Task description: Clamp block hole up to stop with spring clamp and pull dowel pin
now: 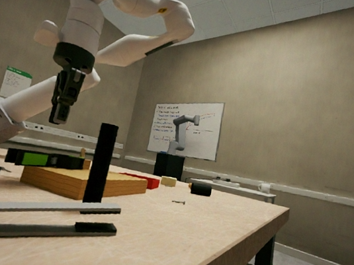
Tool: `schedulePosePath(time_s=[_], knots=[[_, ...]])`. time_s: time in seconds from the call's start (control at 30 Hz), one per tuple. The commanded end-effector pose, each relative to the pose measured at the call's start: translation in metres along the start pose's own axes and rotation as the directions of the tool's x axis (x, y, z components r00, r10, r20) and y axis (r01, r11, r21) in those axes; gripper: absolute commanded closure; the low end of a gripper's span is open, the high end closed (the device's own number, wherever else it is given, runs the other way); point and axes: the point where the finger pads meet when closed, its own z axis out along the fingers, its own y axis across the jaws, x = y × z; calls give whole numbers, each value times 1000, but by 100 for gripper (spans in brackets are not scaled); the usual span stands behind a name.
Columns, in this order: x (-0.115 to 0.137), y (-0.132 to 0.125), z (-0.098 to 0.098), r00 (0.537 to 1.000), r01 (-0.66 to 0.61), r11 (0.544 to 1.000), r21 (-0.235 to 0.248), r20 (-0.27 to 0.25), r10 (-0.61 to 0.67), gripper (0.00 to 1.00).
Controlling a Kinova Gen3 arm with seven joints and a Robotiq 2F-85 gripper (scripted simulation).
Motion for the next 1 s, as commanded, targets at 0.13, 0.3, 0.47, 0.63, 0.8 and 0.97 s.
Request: schedulePosePath(time_s=[0.13, 0.3, 0.47, 0.63, 0.8, 0.97], knots=[[-4, 1, -1, 997, -73, 997, 1, -2, 73, 46], [-10, 3, -2, 988, -154, 988, 1, -3, 154, 46], [-15, 6, -3, 972, -236, 972, 1, -4, 236, 46], [-19, 7, -4, 958, -286, 958, 1, -4, 286, 46], [-24, 9, -4, 930, -368, 930, 2, -4, 368, 46], [-30, 12, -5, 895, -446, 895, 2, -4, 446, 46]])
